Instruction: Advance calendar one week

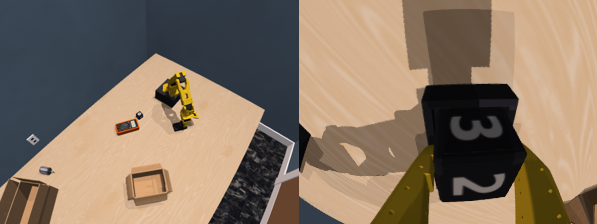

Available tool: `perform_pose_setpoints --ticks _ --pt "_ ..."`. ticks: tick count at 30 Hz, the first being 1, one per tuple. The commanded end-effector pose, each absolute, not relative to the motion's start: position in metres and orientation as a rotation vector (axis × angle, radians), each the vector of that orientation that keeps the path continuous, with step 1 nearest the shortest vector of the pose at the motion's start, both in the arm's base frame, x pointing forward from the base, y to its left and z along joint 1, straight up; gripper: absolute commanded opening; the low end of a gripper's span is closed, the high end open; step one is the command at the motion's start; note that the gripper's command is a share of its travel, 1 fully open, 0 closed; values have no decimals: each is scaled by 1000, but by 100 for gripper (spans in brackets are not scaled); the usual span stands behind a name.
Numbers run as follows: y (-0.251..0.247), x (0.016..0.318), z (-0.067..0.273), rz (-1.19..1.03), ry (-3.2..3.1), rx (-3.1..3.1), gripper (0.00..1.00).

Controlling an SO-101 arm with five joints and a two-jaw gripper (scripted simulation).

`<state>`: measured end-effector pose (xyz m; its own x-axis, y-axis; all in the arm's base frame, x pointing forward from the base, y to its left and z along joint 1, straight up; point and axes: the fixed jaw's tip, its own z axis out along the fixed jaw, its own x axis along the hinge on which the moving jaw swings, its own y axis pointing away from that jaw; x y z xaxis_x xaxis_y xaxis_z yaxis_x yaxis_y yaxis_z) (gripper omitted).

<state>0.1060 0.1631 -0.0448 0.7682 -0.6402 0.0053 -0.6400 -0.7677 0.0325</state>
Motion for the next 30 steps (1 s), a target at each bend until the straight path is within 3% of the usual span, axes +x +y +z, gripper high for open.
perform_pose_setpoints --ticks 1,30 --pt "167 107 -42 -7 -1062 2935 0" --pt "168 108 -37 -7 -1062 2935 0"
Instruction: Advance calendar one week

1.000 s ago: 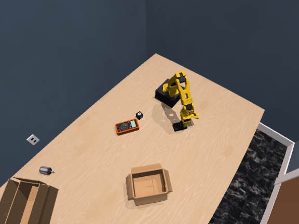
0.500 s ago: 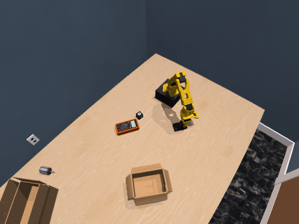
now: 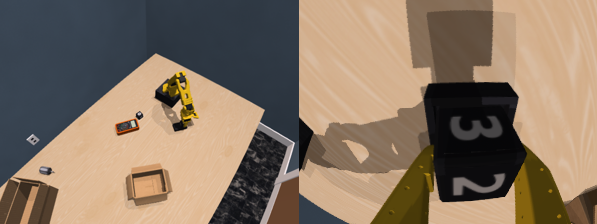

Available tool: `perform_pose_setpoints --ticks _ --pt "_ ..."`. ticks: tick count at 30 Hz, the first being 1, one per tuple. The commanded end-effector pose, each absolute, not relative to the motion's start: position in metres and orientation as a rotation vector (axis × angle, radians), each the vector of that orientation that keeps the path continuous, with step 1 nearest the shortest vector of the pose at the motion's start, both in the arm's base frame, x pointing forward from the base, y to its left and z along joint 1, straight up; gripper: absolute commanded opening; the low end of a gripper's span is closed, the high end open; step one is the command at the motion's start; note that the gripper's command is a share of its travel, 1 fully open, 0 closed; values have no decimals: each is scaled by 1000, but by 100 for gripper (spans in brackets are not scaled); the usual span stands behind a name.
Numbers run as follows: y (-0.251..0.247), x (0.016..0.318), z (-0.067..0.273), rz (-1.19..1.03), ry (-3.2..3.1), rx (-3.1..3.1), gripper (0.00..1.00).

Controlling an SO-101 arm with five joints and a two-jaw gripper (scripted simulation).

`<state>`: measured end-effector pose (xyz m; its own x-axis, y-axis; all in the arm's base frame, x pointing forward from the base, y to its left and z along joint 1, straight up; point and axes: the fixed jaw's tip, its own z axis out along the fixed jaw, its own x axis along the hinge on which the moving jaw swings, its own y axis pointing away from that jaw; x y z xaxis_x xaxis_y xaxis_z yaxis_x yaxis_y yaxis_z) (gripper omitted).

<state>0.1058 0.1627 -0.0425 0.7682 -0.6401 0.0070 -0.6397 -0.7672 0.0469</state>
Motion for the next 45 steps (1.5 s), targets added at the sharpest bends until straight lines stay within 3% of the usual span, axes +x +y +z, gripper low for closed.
perform_pose_setpoints --ticks 1,45 --pt "168 108 -36 -7 -1062 2935 0" --pt "170 109 -30 -7 -1062 2935 0"
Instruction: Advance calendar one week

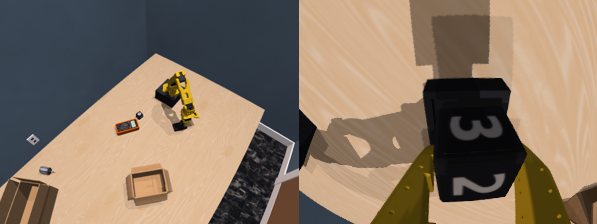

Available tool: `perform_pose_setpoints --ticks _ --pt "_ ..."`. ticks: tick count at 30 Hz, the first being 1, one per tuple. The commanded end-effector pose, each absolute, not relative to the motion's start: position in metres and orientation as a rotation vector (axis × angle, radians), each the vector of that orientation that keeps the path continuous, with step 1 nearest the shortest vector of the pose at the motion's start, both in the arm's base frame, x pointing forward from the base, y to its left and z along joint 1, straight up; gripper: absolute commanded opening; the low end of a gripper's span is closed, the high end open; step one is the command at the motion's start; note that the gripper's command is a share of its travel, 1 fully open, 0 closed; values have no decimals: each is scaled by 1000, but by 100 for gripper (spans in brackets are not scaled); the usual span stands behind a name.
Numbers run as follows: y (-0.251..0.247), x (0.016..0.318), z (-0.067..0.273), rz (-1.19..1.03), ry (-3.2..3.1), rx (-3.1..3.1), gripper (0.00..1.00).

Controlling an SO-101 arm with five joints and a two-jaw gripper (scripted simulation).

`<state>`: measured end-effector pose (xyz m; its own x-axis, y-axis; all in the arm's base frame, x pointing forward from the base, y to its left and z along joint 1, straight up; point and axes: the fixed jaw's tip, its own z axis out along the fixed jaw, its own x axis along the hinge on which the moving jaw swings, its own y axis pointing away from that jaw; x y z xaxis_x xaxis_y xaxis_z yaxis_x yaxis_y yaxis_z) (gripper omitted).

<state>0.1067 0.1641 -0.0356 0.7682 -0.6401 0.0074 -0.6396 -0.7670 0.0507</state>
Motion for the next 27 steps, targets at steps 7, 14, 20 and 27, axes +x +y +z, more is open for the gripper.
perform_pose_setpoints --ticks 7,14,20,27 --pt "169 108 -24 -7 -1062 2935 0" --pt "167 107 -15 -7 -1062 2935 0" --pt "164 105 -5 -7 -1062 2935 0" --pt "163 104 -1 -7 -1062 2935 0"
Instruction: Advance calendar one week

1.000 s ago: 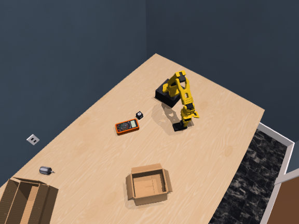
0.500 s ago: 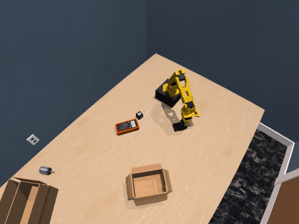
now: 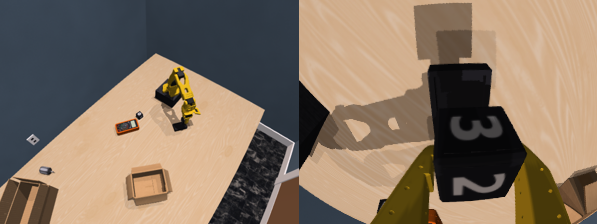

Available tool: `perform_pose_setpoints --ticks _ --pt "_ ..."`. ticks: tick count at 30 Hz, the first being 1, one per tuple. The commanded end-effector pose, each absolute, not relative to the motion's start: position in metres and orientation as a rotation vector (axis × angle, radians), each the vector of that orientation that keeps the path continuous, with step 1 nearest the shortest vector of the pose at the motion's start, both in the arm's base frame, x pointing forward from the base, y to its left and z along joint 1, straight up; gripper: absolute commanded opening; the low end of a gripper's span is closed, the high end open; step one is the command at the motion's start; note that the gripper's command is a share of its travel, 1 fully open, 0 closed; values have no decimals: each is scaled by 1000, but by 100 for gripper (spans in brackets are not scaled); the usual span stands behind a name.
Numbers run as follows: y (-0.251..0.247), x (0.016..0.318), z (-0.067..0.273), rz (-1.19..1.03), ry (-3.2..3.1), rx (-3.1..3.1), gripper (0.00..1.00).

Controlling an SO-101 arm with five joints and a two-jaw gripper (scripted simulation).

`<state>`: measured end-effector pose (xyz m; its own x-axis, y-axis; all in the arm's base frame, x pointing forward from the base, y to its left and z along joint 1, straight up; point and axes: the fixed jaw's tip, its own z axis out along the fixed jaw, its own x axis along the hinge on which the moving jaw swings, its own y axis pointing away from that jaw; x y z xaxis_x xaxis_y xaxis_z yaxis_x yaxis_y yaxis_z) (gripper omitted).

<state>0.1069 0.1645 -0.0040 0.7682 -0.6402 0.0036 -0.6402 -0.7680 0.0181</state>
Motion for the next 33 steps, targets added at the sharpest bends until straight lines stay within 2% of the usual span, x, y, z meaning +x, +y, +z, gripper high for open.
perform_pose_setpoints --ticks 1,33 --pt "163 104 -1 -7 -1062 2935 0" --pt "162 104 -17 -7 -1062 2935 0"
